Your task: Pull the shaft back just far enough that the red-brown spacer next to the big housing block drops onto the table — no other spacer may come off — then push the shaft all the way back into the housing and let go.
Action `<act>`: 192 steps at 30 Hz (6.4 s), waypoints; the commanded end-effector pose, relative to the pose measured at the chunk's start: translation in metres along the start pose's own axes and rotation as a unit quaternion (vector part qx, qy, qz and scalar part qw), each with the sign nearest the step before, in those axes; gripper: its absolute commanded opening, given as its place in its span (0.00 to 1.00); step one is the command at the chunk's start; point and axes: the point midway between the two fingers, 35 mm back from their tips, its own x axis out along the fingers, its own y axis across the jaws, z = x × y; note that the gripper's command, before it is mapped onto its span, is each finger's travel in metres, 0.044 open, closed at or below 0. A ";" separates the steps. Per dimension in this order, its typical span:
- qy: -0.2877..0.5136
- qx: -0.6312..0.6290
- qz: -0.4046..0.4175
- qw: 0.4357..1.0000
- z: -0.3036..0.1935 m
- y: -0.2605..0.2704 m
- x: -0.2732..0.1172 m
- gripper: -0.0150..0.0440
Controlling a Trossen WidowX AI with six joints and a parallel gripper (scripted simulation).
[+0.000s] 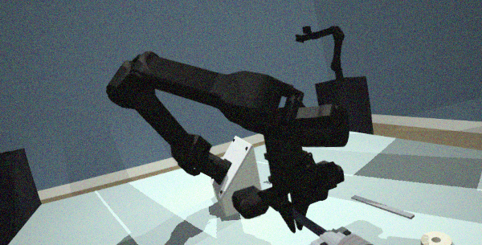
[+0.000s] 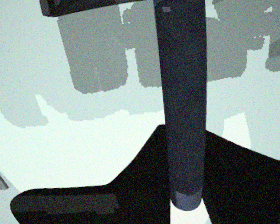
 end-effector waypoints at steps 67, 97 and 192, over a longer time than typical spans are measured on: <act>-0.002 0.000 0.002 1.000 0.027 0.000 -0.002 0.25; -0.002 0.001 0.002 1.000 0.038 0.000 -0.002 0.25; -0.003 0.001 0.002 1.000 0.072 -0.001 -0.002 0.25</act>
